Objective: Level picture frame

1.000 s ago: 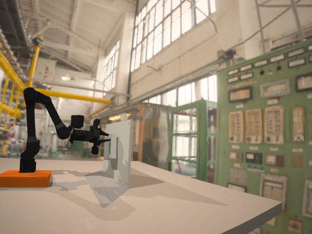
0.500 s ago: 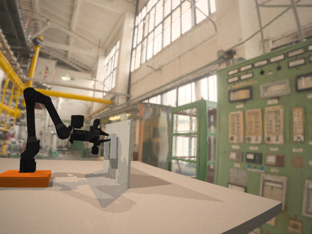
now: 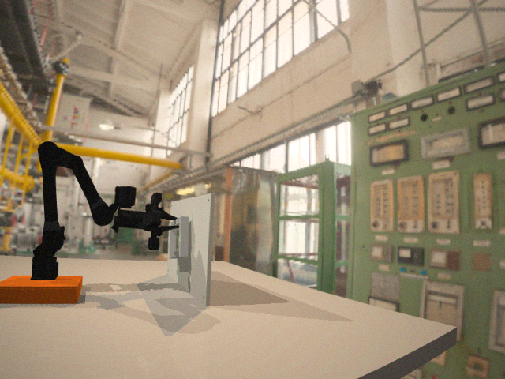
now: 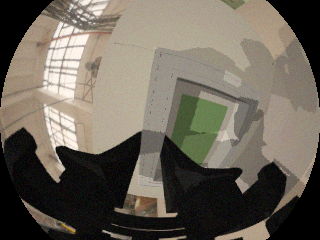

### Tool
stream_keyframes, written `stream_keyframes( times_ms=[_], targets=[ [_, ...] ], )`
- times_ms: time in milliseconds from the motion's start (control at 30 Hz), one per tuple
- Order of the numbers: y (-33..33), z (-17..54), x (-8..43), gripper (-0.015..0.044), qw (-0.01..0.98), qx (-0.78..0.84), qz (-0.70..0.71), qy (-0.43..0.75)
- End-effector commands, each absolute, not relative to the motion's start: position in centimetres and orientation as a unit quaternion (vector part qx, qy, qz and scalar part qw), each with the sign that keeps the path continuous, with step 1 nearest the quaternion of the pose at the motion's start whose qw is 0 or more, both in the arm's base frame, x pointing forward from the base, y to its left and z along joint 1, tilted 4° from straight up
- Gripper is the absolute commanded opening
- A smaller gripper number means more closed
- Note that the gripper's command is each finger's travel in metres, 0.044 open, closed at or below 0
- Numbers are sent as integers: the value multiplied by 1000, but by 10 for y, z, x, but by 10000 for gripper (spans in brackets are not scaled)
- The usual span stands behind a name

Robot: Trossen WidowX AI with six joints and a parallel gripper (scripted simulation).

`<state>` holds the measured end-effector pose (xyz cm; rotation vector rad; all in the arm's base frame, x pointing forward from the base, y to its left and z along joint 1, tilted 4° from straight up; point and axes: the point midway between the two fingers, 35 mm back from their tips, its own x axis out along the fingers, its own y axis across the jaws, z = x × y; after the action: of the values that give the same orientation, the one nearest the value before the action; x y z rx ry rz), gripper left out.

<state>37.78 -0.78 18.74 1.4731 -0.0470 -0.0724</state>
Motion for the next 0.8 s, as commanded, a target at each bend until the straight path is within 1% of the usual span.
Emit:
stream_keyframes(
  times_ms=[0,767],
  targets=[
    [-8,191,378,0,739,673,-28,-27],
    [-10,192,378,0,739,673,-28,-27]
  ],
)
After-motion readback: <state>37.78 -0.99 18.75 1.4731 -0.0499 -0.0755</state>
